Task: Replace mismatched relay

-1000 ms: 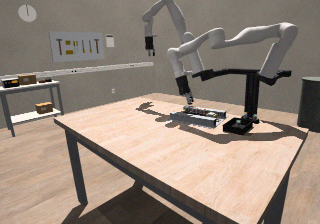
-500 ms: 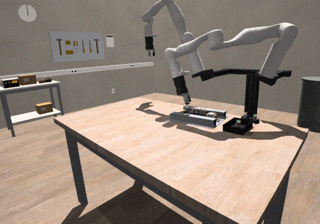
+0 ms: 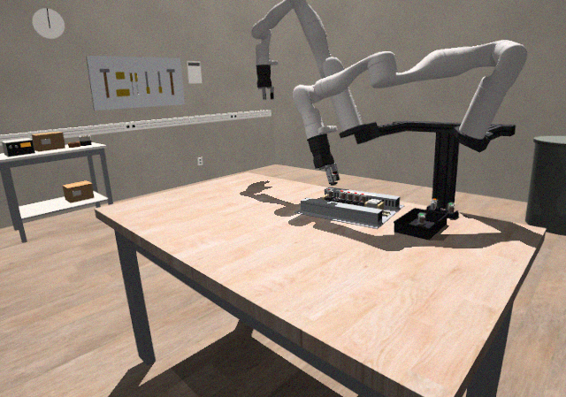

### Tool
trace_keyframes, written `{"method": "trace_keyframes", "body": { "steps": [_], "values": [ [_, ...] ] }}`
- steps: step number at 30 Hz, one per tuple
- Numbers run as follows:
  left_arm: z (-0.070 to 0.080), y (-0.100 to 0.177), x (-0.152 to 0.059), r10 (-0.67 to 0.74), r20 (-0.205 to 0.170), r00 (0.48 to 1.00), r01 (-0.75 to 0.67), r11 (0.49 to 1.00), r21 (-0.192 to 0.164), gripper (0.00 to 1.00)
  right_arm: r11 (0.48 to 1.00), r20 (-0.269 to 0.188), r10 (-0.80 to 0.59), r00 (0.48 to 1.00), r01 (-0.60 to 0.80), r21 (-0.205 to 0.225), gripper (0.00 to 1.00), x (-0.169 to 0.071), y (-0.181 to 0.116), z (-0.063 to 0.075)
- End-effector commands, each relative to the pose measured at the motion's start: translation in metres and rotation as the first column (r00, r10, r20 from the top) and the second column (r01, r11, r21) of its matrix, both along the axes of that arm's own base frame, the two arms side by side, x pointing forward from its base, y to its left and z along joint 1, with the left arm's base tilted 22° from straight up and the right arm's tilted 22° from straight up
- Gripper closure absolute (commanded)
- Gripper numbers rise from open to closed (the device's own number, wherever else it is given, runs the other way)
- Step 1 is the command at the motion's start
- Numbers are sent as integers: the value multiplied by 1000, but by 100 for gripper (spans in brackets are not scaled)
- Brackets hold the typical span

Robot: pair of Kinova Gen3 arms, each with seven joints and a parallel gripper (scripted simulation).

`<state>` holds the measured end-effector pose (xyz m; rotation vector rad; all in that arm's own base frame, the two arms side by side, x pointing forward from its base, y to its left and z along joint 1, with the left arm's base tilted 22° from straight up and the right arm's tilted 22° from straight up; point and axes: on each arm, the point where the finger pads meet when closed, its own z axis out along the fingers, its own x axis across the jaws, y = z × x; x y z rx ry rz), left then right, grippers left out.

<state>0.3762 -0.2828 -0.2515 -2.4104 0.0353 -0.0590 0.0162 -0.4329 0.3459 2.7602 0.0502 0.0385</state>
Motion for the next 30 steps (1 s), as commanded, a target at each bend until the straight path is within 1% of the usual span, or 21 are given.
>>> {"method": "trace_keyframes", "body": {
  "steps": [1,30],
  "values": [
    [2,0,0,-1,2,1000,1,1000,-2,100,1000,1,0,1000,0,-1,0,0,0,1],
    [4,7,-4,-1,2,1000,1,1000,-2,100,1000,1,0,1000,0,-1,0,0,0,1]
  ]
}}
